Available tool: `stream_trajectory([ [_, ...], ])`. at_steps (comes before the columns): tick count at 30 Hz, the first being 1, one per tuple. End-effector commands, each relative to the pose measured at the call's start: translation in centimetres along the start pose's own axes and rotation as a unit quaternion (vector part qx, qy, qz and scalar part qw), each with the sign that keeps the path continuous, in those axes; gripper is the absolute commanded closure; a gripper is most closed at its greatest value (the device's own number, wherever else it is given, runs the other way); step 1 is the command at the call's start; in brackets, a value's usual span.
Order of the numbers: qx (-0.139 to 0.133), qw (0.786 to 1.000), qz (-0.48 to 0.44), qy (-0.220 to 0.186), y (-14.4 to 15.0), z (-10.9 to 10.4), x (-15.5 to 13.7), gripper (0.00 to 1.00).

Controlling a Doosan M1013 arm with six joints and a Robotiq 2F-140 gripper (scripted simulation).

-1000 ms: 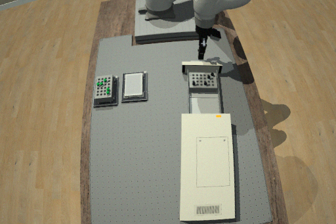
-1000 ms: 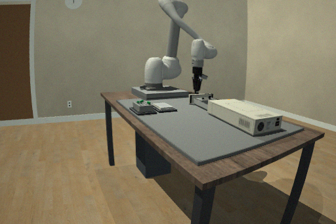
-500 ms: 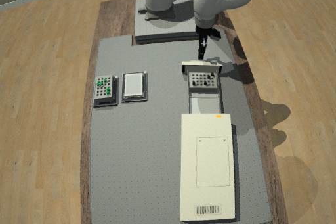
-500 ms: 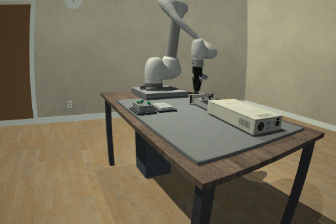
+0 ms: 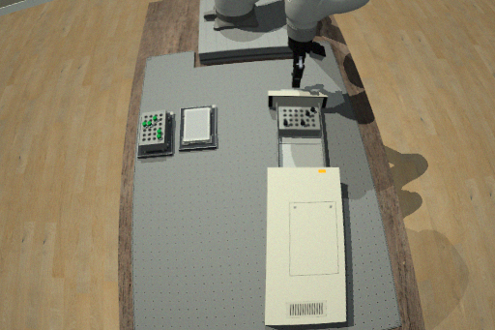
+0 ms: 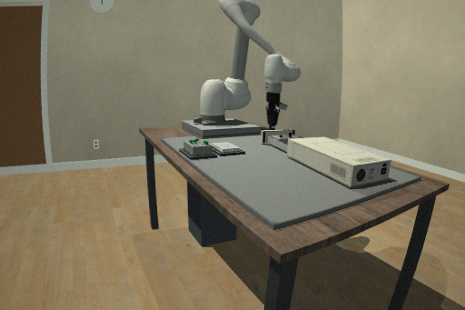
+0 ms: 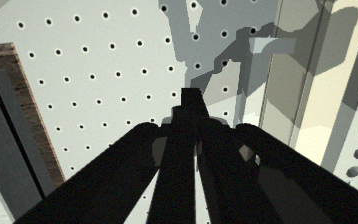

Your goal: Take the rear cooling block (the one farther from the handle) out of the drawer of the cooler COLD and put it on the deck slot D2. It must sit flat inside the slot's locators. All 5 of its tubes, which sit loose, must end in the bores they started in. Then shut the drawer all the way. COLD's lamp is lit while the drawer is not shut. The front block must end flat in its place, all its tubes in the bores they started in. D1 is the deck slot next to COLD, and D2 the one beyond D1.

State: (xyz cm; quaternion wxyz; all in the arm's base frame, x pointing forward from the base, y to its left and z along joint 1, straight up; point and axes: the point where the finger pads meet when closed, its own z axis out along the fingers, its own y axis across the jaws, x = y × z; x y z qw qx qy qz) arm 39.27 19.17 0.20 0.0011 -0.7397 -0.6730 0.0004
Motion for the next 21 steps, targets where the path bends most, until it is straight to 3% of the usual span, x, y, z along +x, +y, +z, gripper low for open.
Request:
stream_trajectory([
  [1, 0.002, 1.000, 0.003, 0.001, -0.3, 0.2, 0.0, 0.90],
  [21, 0.002, 1.000, 0.001, 0.001, 1.5, 0.1, 0.0, 0.90],
])
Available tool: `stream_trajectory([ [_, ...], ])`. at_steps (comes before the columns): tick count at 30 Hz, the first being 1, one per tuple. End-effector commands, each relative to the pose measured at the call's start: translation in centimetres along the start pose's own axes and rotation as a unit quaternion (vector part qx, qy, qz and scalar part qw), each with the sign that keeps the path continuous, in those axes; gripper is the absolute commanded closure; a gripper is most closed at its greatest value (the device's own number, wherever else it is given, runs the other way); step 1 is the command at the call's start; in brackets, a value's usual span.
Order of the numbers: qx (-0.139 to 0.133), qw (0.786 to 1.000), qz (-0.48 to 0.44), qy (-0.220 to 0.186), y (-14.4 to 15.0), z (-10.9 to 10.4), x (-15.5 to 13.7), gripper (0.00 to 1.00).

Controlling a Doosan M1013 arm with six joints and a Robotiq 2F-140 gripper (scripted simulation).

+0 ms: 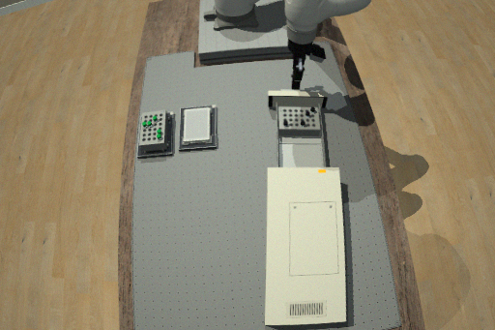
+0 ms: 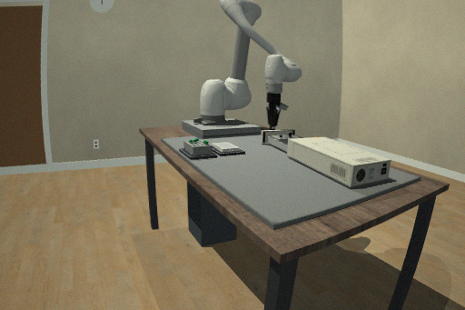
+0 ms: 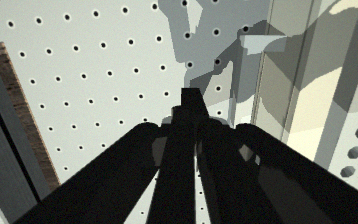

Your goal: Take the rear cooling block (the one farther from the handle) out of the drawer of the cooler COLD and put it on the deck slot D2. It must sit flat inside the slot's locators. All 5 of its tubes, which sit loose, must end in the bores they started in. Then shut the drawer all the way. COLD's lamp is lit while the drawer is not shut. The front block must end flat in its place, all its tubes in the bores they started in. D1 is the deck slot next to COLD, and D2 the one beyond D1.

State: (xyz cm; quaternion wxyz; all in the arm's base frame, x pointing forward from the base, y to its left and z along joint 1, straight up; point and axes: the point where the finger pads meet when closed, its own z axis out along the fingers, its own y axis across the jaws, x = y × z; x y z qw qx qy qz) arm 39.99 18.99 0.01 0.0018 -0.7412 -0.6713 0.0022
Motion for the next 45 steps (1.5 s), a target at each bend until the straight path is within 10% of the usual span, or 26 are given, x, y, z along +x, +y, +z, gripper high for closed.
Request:
stream_trajectory([
  [1, 0.000, 1.000, -0.001, 0.002, 0.8, -0.1, 0.2, 0.90],
  [45, -0.002, 1.000, -0.002, 0.002, 5.4, -0.2, 0.3, 0.90],
])
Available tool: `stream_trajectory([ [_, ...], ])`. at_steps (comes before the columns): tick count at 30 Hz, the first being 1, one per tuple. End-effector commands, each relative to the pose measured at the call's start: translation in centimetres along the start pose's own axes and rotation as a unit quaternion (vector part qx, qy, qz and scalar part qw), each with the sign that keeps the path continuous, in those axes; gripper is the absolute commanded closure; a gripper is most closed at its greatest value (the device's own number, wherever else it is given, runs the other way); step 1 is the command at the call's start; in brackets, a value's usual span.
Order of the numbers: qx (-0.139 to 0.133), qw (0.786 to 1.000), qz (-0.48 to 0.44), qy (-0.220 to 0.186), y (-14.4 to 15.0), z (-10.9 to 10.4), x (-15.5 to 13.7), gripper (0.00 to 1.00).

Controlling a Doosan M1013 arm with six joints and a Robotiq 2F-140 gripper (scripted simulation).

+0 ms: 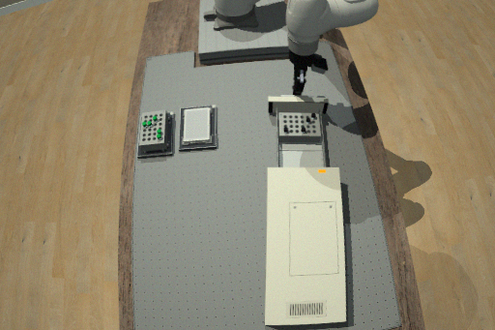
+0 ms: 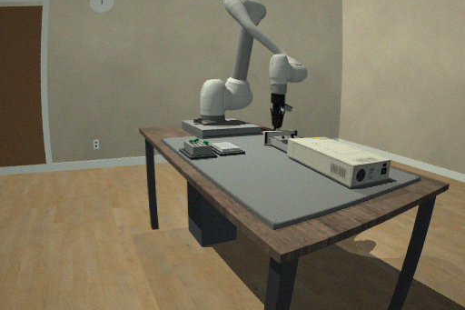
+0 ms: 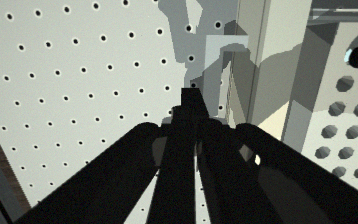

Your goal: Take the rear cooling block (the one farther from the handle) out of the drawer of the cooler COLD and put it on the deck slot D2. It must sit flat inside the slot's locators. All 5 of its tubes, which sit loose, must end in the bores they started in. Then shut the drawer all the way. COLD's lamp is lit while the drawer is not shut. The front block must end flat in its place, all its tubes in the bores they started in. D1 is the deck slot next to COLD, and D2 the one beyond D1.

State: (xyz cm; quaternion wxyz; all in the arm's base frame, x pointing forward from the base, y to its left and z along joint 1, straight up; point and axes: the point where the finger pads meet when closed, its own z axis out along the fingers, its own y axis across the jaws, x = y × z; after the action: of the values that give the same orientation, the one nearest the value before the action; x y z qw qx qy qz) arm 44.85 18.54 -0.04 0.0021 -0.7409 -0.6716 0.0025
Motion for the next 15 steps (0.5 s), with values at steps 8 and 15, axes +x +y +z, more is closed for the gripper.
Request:
stream_trajectory([
  [8, -0.001, 1.000, -0.001, 0.002, 0.8, -0.2, 0.1, 0.90],
  [15, -0.001, 1.000, -0.001, 0.002, 1.7, -0.2, 0.1, 0.90],
])
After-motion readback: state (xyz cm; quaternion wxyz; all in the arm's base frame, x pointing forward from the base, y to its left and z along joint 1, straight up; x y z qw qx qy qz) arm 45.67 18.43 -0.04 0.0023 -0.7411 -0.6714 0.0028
